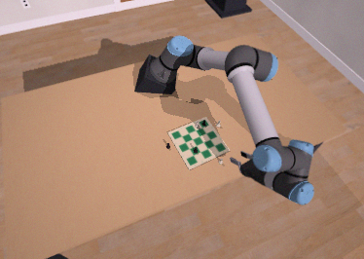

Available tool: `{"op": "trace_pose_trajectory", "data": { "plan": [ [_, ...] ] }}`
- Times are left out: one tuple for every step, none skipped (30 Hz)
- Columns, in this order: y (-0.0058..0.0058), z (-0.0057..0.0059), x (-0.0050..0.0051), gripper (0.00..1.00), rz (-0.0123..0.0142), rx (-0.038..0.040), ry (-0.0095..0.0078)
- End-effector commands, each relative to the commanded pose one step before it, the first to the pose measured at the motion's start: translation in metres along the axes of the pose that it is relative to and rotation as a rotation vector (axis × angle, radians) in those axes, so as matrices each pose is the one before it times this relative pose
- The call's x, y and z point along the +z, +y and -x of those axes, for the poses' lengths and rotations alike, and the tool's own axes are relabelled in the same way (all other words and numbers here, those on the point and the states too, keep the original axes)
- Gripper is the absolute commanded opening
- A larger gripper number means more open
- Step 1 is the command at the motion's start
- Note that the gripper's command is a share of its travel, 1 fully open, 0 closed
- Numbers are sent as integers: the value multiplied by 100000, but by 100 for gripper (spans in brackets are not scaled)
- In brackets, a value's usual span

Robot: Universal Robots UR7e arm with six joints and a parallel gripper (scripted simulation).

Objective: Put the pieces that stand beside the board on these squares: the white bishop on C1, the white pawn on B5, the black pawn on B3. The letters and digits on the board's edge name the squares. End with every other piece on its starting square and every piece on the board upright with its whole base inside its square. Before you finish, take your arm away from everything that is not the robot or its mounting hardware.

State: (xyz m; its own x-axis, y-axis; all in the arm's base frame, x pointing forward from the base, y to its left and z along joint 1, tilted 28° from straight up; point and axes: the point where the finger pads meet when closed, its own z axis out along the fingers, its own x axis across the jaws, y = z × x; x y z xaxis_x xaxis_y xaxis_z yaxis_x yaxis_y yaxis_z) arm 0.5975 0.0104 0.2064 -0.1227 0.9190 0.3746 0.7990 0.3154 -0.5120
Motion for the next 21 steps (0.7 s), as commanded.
{"op": "trace_pose_trajectory", "data": {
  "plan": [
    [2330,3147,-273,100,226,3163,1416],
    [0,0,0,100,0,0,0],
    [350,554,53,100,100,555,244],
    [325,517,55,100,92,516,228],
    [300,479,56,100,85,478,211],
    [276,441,55,100,78,440,195],
    [252,404,54,100,71,403,179],
    [228,368,52,100,65,366,163],
    [205,332,49,100,58,330,147],
    [183,297,46,100,52,295,132],
    [162,263,42,100,46,261,117],
    [142,230,38,100,40,229,102],
    [123,199,33,100,35,198,89],
    [104,170,29,100,29,169,75],
    [87,142,25,100,25,141,63],
    [71,116,20,100,20,115,52],
    [56,92,16,100,16,92,41],
    [0,0,0,100,0,0,0],
    [0,0,0,100,0,0,0],
    [43,71,13,100,12,70,31],
    [32,52,9,100,9,51,23]
  ]
}}
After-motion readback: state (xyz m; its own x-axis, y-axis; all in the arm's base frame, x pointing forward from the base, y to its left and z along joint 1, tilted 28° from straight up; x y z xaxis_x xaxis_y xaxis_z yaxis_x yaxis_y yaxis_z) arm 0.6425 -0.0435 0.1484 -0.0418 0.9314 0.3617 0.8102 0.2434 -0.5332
